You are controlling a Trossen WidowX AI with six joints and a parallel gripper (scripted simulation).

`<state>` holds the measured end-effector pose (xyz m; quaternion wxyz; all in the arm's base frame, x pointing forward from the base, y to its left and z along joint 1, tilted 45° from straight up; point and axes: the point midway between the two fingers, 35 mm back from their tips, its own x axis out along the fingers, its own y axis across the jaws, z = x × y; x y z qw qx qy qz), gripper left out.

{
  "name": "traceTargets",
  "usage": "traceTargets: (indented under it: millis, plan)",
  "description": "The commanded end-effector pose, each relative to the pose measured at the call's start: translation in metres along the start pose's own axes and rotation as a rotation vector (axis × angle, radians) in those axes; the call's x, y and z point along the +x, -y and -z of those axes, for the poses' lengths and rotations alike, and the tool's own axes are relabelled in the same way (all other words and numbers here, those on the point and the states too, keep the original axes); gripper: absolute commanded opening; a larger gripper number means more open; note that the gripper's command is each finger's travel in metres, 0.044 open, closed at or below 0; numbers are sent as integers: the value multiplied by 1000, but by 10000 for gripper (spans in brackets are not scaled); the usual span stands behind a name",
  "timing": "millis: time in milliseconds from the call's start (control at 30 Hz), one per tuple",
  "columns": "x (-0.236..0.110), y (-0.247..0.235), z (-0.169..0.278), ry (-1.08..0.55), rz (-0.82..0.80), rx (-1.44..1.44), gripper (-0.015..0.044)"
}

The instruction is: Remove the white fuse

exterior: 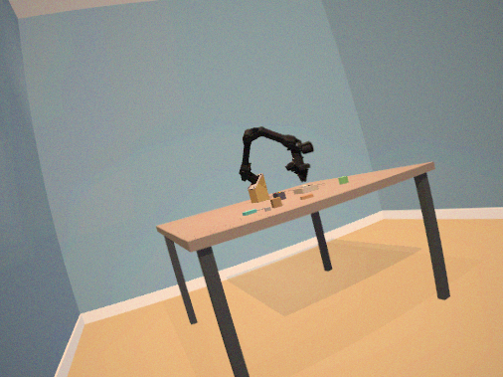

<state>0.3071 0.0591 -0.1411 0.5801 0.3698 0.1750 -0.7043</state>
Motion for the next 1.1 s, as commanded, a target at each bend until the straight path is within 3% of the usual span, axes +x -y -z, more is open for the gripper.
traceTargets:
  millis: [0,133,1067]
  plan:
    - [-3,0,0,-1,0,1,330]
    - [-37,1,0,2,-4,-6,330]
    - [-35,1,-1,8,-5,-12,330]
